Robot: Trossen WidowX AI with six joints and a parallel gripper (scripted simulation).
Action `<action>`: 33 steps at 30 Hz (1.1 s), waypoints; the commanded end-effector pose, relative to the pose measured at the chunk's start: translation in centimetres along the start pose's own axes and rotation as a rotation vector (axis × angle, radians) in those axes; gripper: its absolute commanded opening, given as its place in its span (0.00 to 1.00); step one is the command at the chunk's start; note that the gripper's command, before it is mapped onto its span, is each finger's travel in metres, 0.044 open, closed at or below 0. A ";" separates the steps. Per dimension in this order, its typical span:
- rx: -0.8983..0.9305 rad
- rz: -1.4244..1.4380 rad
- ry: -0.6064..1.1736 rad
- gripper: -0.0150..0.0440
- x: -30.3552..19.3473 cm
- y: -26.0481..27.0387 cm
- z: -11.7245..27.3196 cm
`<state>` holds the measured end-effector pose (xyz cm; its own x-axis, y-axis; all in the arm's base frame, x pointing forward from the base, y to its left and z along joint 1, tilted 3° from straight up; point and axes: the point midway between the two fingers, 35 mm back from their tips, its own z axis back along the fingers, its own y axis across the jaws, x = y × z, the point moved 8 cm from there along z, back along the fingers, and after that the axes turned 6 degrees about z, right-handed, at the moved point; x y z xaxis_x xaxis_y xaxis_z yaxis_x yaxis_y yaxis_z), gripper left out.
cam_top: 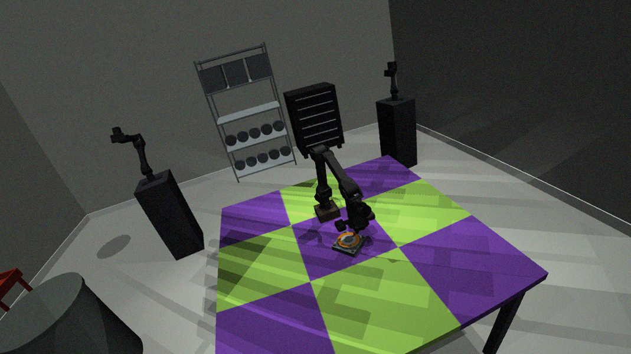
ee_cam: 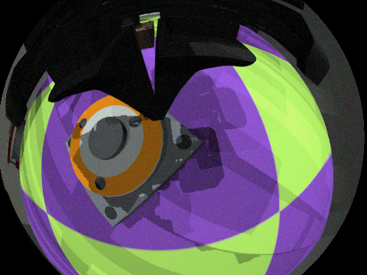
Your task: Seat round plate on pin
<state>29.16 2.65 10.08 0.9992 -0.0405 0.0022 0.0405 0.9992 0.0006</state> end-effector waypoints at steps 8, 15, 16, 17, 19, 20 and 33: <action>-0.003 -0.006 0.020 0.25 -1.0 -0.2 -0.3; -0.003 -0.006 0.021 0.25 -1.4 -0.4 -0.3; -0.003 -0.006 0.021 0.25 -1.5 -0.4 -0.3; -0.003 -0.006 0.021 0.25 -1.6 -0.4 -0.3; -0.003 -0.006 0.021 0.25 -1.7 -0.5 -0.3; -0.003 -0.006 0.021 0.25 -1.7 -0.5 -0.3; -0.004 -0.006 0.022 0.25 -2.6 -1.1 -0.3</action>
<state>27.07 1.97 10.06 0.9988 -0.0496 -0.0056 0.0497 0.9988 0.0041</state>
